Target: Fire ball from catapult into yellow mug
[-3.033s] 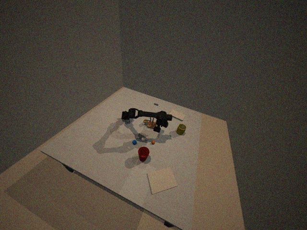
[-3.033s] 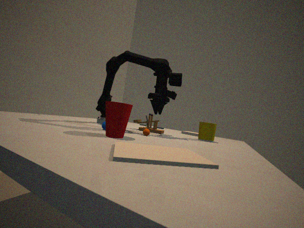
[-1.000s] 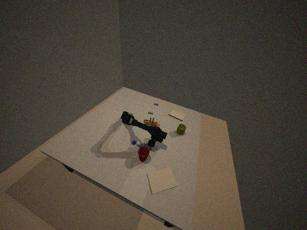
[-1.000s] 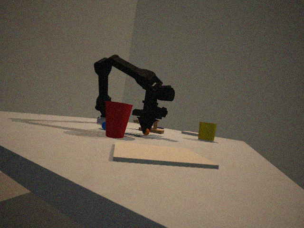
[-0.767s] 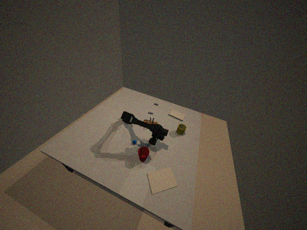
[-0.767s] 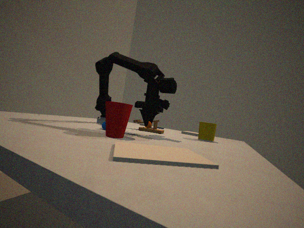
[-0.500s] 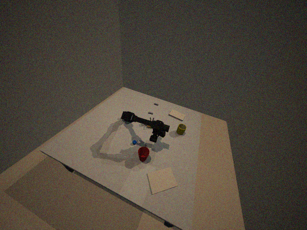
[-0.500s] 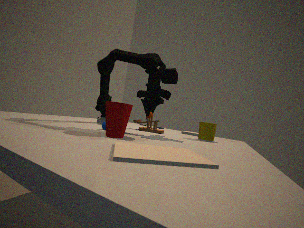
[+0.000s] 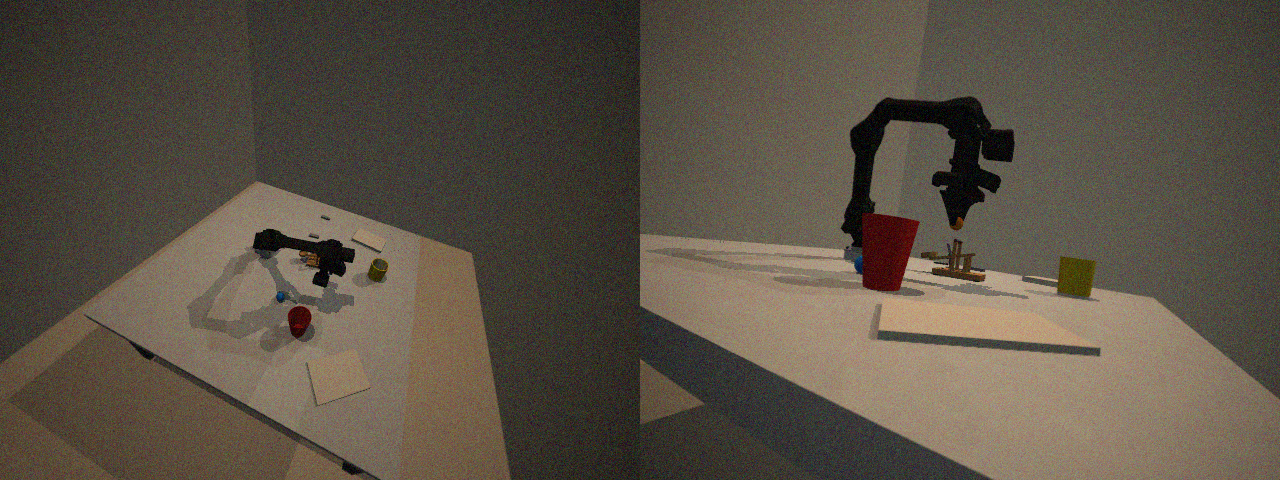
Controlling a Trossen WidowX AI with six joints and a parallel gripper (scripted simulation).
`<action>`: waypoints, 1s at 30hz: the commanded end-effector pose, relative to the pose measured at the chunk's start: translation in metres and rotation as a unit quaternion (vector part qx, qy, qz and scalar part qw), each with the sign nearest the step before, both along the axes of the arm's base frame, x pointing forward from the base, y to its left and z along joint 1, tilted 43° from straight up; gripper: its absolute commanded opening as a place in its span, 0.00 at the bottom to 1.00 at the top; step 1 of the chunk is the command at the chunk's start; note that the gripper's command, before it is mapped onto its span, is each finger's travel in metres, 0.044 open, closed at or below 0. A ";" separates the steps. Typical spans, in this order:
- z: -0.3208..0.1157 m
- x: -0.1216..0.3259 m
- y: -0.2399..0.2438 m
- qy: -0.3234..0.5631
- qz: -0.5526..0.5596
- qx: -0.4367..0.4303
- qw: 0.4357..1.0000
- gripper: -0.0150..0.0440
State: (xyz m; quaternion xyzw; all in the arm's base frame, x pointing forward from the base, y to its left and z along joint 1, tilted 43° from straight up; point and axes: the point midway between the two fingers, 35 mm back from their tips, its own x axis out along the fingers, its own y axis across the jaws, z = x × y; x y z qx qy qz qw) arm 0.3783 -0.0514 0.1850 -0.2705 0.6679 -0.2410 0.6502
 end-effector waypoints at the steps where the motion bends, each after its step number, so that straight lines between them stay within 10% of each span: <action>1: -0.022 -0.006 0.021 0.018 0.001 0.011 1.000 0.25; 30: -0.152 -0.133 0.116 0.138 -0.074 -0.001 0.988 0.25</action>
